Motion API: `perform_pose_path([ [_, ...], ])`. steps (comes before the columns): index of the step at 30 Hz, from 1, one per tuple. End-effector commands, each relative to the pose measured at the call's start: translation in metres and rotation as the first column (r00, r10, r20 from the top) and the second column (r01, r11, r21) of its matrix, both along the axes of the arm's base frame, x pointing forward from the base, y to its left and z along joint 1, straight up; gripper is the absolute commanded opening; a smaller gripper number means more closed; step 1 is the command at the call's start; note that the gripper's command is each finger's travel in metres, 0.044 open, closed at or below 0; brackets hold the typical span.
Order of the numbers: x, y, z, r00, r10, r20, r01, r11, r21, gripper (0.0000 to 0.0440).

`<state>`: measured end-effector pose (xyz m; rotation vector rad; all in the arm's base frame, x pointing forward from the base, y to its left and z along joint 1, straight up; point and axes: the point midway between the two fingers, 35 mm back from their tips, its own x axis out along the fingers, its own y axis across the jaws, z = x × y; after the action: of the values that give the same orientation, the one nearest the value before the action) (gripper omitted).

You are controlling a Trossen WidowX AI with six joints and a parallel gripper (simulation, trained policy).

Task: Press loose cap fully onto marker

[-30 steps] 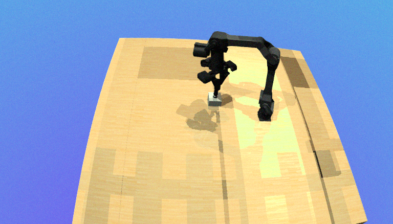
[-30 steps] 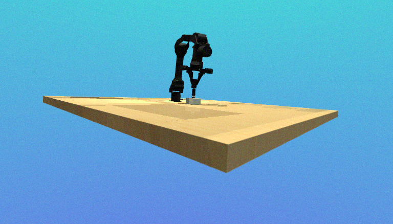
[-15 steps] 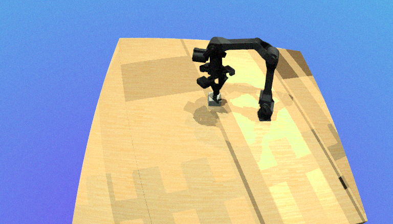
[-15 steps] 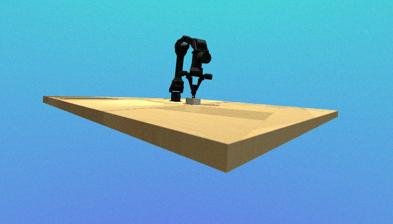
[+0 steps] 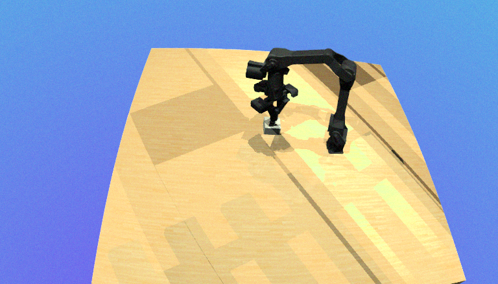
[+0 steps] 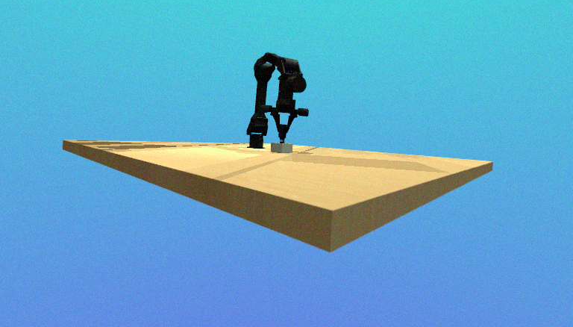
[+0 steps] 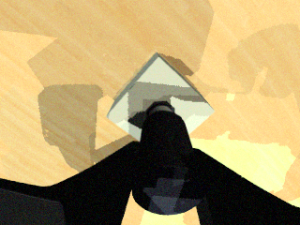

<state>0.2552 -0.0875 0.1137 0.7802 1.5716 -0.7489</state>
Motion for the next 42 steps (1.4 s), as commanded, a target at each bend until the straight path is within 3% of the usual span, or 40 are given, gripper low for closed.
perform_pose_path([
  [1, -0.004, 0.001, -0.02, 0.999, 0.013, -0.045, -0.012, 1.0, 0.015, 0.0002],
  [42, -0.003, -0.007, -0.032, 0.997, 0.075, -0.028, -0.076, 0.997, -0.013, 0.0049],
])
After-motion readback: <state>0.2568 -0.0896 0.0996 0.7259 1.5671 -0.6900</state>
